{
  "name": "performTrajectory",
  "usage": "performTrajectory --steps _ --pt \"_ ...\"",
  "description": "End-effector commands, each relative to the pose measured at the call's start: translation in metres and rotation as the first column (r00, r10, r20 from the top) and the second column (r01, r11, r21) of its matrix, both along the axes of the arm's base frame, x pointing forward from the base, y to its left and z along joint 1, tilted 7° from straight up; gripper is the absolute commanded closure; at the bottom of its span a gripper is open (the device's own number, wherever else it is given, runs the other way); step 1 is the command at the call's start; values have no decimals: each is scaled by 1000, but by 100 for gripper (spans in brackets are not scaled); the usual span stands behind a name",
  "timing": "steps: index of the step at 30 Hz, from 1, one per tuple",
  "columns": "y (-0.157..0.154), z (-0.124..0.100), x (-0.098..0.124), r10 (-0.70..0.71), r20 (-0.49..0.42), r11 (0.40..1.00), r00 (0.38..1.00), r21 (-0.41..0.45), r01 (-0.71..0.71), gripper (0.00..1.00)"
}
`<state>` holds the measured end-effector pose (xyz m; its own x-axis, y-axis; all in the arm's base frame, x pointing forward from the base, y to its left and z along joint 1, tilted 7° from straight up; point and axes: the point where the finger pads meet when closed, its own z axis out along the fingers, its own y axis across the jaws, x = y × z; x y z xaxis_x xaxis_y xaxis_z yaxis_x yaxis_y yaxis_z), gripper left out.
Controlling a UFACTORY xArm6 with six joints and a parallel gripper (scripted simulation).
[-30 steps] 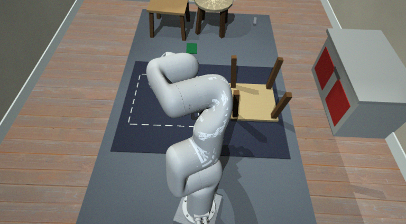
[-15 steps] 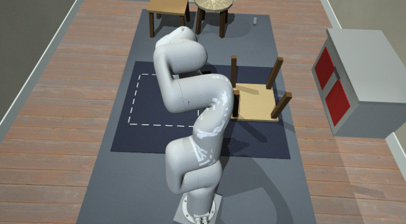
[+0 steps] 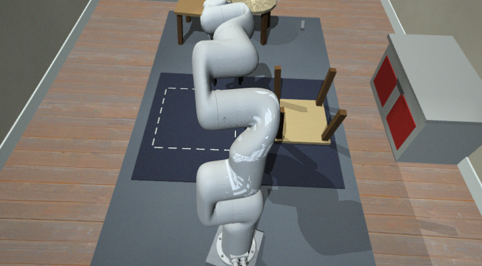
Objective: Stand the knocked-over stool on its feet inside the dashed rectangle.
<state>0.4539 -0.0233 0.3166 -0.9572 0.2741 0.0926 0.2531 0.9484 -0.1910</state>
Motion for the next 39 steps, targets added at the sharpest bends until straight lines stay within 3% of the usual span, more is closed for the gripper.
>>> performTrajectory --steps 1,3,8,13,15,17,20,26,30,32,39 --pt "-25 15 30 -231 103 970 967 98 221 0" --pt "-57 13 35 -307 110 950 945 92 298 0" --pt "-88 10 37 -494 144 869 857 122 480 0" --pt "-148 6 37 -668 168 744 725 145 652 0" --pt "-148 6 37 -668 168 744 725 145 652 0" --pt "-175 4 34 -774 183 633 607 167 756 0" --pt "-200 3 30 -834 190 548 518 183 816 0" --pt "-260 -1 15 -938 202 323 281 223 920 0" --pt "-287 -3 6 -965 203 215 168 242 946 0" --pt "-287 -3 6 -965 203 215 168 242 946 0" --pt "-311 -4 -4 -977 203 117 64 259 959 0"
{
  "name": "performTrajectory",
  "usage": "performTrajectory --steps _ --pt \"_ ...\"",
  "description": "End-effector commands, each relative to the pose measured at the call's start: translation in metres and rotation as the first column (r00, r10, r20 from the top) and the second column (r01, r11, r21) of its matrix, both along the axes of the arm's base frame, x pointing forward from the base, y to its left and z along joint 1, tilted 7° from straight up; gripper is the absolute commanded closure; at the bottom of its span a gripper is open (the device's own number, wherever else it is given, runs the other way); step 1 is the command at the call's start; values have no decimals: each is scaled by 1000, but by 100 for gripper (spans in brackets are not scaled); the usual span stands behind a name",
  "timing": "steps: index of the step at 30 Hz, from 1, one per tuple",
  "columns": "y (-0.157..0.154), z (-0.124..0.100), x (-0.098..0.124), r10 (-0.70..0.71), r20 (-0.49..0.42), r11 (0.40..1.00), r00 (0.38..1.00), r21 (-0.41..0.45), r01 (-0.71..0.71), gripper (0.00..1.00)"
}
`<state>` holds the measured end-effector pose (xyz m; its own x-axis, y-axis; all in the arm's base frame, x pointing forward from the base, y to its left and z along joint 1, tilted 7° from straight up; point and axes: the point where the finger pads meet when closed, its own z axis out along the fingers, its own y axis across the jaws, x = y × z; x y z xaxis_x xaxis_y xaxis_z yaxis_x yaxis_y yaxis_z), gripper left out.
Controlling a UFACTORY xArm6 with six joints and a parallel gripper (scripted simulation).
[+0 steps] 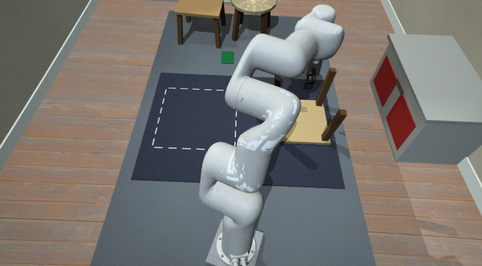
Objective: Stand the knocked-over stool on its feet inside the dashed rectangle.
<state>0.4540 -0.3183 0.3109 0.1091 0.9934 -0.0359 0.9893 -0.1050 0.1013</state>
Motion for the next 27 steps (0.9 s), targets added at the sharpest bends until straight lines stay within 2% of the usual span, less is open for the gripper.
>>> performTrajectory --steps 1,10,11,18,27 --pt "-18 1 -5 -73 16 997 997 -1 73 0" --pt "-20 1 -6 -83 18 997 996 -1 84 0" --pt "-20 1 -6 -83 18 997 996 -1 83 44" --pt "-21 1 -7 -57 17 998 998 -3 57 44" --pt "-26 0 -12 70 13 998 997 -13 -69 44"
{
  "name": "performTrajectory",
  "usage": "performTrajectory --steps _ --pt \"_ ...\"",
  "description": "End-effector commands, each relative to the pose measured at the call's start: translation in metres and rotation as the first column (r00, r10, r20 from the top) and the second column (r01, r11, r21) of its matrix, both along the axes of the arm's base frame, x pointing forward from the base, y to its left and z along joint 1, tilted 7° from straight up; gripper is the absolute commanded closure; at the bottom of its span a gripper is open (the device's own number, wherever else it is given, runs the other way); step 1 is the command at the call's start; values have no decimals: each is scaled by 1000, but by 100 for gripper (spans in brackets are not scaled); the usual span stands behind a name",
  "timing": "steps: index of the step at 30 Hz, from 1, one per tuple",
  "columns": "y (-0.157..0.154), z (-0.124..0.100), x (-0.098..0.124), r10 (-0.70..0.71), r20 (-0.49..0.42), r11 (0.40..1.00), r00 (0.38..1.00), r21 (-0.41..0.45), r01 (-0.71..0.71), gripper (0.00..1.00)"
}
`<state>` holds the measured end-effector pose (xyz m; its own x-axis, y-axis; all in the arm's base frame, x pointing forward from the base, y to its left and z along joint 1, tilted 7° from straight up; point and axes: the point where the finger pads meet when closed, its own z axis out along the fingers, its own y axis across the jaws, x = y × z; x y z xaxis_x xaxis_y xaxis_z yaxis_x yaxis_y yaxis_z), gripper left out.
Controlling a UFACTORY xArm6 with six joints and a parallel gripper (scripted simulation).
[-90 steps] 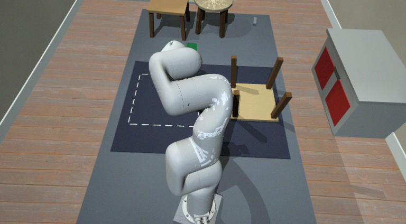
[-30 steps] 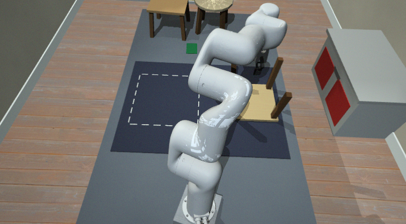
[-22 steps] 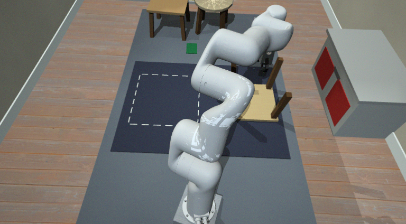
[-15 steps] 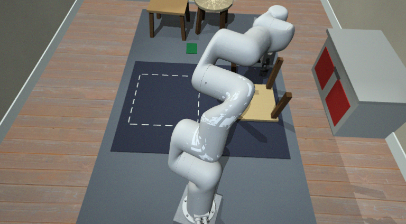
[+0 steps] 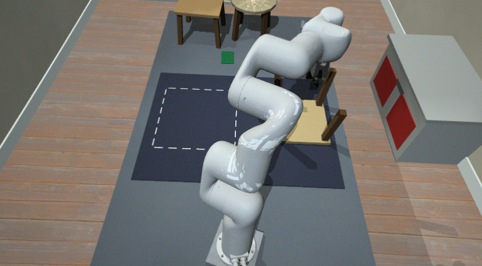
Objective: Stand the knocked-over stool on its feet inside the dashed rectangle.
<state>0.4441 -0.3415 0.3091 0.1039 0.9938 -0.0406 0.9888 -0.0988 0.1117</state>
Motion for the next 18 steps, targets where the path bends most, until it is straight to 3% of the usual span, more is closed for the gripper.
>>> performTrajectory --steps 1,6,10,15,17,18 --pt "-4 2 -3 93 2 996 996 -9 -93 44" --pt "-10 1 -11 275 -5 961 961 -23 -275 44" --pt "-17 1 -19 447 -13 894 895 -37 -447 44" --pt "-27 0 -32 598 -28 799 801 -53 -599 44" --pt "-27 0 -32 598 -28 799 801 -53 -599 44" --pt "-29 -1 -34 682 -35 728 731 -61 -683 44"
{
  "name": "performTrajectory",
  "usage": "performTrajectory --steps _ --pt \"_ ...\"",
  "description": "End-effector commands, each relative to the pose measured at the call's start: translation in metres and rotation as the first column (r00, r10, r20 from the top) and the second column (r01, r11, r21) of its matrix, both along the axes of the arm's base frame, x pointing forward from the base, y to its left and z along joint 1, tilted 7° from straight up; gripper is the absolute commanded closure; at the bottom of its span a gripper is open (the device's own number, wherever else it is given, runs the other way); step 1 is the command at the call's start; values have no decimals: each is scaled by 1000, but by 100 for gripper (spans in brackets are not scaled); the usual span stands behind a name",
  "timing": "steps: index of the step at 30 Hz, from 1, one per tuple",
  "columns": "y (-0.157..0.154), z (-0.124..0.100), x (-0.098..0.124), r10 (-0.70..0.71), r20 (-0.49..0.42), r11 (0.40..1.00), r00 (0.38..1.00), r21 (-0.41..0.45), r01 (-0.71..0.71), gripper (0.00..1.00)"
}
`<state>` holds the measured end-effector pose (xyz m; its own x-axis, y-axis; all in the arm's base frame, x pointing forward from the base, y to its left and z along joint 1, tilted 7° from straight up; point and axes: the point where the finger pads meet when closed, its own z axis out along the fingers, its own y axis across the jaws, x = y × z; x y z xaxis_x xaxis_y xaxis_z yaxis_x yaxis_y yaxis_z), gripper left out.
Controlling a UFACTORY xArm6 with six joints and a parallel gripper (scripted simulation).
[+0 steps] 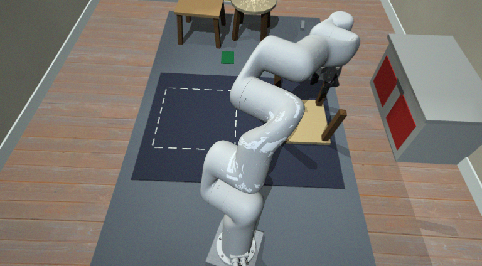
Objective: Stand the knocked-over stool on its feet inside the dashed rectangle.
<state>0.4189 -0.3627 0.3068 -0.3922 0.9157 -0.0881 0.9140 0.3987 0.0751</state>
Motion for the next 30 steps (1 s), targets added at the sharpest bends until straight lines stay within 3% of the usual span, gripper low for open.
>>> performTrajectory --steps 1,7,14,16,17,22,30 --pt "-10 1 -12 275 11 961 961 -17 -275 44" --pt "-24 0 -30 470 -5 882 883 -44 -469 44" --pt "-38 -2 -53 676 -35 733 736 -72 -676 44" --pt "-38 -2 -53 676 -35 733 736 -72 -676 44" --pt "-40 -2 -56 750 -48 655 659 -80 -751 44" --pt "-49 -3 -71 848 -74 518 524 -93 -850 44" --pt "-60 -4 -90 958 -123 247 258 -103 -964 44"
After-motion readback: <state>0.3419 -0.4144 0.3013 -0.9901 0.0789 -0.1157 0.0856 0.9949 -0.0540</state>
